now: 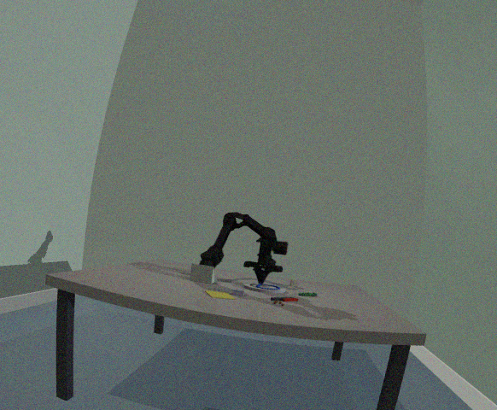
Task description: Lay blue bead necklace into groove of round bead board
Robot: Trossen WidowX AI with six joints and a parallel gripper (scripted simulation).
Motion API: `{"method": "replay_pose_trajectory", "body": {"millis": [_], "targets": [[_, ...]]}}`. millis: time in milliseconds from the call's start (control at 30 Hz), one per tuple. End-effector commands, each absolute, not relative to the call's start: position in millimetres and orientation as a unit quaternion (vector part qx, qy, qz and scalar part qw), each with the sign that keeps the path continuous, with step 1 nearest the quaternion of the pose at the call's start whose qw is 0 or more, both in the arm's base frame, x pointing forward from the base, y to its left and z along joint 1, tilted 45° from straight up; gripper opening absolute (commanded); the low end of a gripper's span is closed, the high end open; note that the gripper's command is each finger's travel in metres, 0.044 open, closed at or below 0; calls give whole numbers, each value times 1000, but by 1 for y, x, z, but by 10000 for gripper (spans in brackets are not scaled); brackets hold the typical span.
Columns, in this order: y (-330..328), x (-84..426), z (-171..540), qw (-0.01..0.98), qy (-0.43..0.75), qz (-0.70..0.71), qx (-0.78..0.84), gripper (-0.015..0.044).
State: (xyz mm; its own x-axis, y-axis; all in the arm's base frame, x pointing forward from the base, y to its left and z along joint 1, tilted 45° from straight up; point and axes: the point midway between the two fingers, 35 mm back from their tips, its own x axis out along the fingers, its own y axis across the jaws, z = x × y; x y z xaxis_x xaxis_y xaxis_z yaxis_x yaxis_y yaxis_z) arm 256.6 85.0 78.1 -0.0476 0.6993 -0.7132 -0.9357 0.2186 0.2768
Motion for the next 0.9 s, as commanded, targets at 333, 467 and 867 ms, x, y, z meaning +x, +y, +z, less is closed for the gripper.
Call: {"method": "replay_pose_trajectory", "body": {"millis": [333,467,867], "targets": [[85,257,78,674,394,607,-150,0],[85,257,78,674,394,607,-150,0],[83,252,85,673,396,608,-145,0]]}}
